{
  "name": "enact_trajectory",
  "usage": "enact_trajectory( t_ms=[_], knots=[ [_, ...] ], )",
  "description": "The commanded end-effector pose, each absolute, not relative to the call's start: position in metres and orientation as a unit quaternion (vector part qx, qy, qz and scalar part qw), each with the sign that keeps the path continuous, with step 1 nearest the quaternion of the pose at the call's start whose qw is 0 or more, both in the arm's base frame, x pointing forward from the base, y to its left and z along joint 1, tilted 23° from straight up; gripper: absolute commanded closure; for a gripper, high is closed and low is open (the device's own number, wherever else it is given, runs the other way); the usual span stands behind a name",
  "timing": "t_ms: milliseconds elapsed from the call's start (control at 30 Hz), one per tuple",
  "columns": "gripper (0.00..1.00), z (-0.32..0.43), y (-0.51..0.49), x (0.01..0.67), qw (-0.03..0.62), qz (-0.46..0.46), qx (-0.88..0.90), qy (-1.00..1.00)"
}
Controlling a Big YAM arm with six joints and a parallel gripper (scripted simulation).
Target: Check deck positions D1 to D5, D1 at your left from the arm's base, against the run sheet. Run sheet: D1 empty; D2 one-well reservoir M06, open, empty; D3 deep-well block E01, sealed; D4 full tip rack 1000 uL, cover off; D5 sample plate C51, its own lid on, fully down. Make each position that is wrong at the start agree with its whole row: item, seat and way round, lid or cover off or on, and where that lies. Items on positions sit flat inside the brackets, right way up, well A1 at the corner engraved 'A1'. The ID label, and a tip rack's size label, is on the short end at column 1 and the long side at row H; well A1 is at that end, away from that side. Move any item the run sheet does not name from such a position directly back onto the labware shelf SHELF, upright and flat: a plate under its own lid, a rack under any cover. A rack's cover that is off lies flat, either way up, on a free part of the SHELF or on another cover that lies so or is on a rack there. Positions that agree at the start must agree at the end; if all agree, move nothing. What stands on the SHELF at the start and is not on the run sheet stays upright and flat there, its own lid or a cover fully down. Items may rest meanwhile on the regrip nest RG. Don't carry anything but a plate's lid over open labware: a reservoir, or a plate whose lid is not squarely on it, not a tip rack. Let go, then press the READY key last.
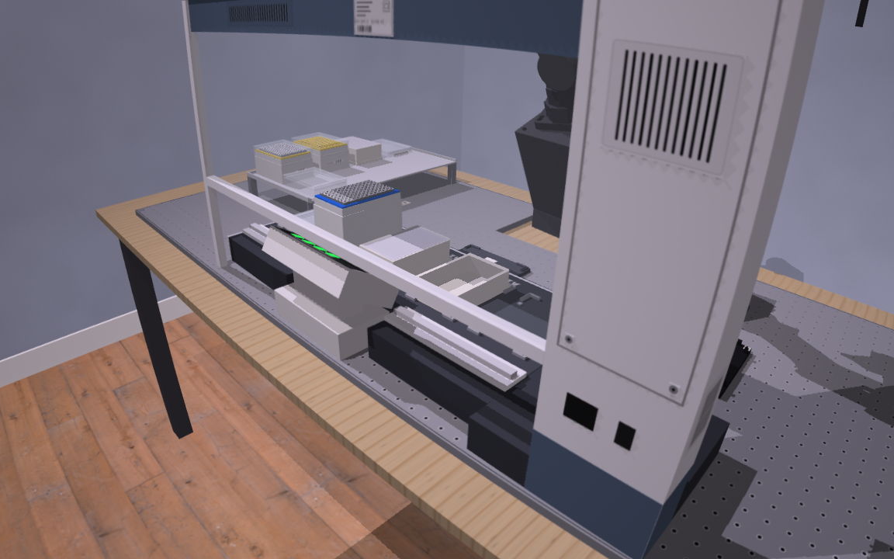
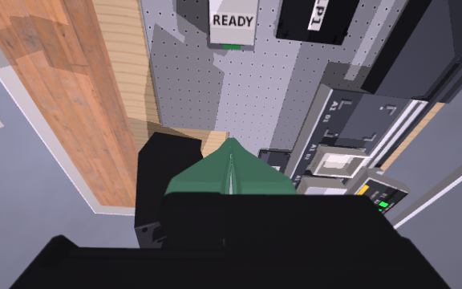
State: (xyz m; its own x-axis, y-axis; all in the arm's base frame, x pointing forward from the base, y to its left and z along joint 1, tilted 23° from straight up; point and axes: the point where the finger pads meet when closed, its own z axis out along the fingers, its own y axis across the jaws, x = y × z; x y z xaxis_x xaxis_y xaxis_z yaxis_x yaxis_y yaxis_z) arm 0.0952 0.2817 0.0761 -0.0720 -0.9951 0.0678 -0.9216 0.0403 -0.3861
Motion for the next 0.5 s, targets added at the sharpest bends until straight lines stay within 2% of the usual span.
enact_trajectory(
  t_ms=[0, 467],
  knots=[
    [1.00, 0.0705, 0.2794, 0.0944, 0.109, -0.170, -0.653, 0.730],
    [1.00, 0.0734, 0.2806, 0.0926, 0.112, -0.166, -0.657, 0.726]
  ],
)
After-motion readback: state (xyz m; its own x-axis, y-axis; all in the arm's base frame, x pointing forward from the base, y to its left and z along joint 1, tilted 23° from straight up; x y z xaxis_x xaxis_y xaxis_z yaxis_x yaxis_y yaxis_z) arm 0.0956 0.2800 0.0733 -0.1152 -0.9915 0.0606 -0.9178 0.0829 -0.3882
